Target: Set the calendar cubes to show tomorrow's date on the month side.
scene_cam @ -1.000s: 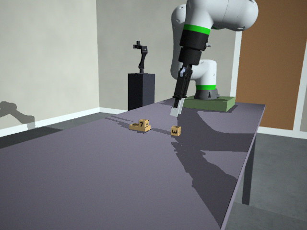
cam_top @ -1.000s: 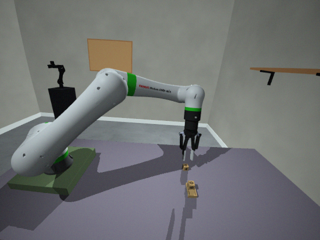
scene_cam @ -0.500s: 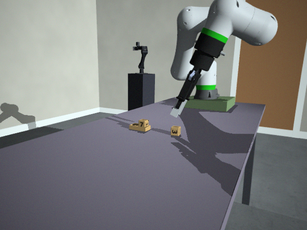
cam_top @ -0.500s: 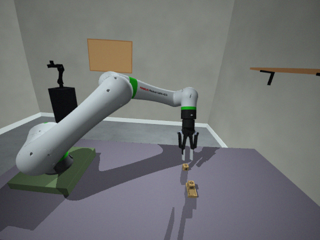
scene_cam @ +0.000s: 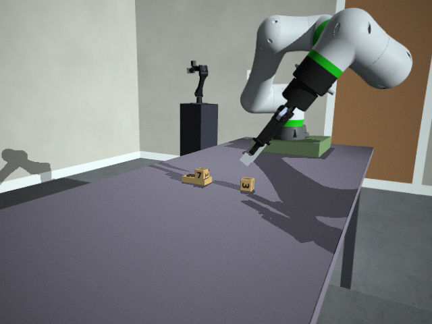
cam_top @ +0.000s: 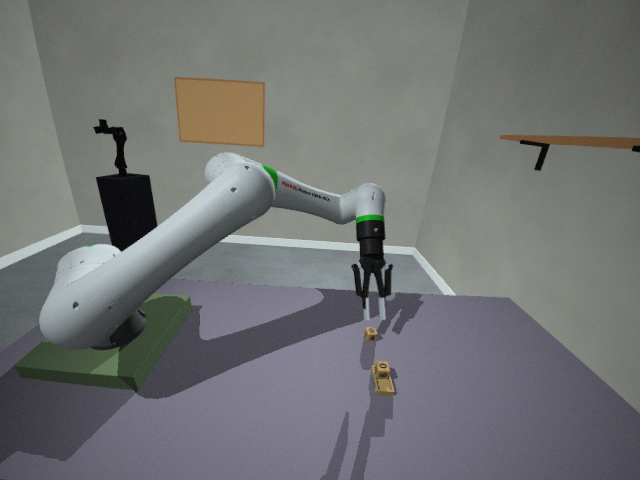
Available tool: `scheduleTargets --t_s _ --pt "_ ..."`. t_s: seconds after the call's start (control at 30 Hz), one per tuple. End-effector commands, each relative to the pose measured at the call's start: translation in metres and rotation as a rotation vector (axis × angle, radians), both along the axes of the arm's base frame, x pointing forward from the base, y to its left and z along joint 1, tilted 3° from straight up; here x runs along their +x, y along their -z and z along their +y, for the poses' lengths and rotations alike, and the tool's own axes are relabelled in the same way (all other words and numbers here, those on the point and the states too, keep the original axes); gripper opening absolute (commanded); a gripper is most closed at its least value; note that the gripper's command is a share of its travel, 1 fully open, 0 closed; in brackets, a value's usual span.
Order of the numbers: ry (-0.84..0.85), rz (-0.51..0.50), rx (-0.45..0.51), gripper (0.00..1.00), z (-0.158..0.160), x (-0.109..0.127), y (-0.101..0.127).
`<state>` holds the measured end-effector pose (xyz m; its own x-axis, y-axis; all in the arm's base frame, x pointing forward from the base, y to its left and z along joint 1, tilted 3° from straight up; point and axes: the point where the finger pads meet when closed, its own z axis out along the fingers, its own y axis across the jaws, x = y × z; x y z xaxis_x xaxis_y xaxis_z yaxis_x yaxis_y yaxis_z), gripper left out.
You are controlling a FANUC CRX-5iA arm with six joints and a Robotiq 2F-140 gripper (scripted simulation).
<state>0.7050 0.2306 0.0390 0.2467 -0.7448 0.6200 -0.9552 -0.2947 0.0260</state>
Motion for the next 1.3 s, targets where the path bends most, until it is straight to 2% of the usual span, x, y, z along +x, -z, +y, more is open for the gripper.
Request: scheduleTargets --t_s 0.0,0.1,0.87,1.27 --pt "-0.001 -0.034 -0.109 0.36 0.001 0.0 0.001" --pt "-0.004 -0.052 -0.153 0.36 0.004 -0.001 0.001" --pt "-0.004 -0.052 -0.153 0.36 0.005 -0.001 0.003" --pt "-0.004 -0.052 -0.153 0.36 0.005 -0.001 0.014"
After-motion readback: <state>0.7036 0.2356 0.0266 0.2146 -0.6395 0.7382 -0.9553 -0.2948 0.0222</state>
